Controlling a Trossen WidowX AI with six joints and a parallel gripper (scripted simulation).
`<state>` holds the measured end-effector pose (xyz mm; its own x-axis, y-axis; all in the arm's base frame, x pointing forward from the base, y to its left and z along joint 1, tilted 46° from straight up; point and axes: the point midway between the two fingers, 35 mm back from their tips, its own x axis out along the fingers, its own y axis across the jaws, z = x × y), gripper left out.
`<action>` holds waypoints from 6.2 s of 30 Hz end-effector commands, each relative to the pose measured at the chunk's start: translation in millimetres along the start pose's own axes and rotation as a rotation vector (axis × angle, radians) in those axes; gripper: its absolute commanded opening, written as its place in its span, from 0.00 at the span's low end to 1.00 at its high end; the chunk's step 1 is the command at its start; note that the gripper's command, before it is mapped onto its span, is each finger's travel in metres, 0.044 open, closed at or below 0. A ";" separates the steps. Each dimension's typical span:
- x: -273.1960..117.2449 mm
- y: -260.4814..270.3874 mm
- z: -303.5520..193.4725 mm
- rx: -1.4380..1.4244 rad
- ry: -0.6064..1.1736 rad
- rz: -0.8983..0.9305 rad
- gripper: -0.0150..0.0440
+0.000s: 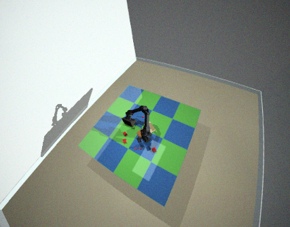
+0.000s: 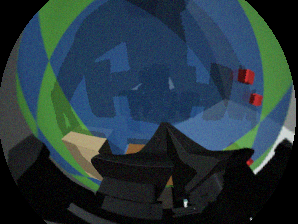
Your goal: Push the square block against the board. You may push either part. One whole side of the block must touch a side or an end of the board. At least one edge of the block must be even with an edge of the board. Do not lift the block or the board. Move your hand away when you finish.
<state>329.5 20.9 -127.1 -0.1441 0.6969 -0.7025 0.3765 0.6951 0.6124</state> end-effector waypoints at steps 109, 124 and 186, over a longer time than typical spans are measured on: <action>0.9 -0.7 -189.5 0.005 0.007 0.002 0.25; -56.2 -3.0 -180.2 0.089 0.007 0.000 0.25; -0.1 -73.9 -83.2 1.573 -0.002 -0.002 0.25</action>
<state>223.0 -17.8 -143.3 -0.1510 0.6953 -0.7027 0.9128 -0.1747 -0.3690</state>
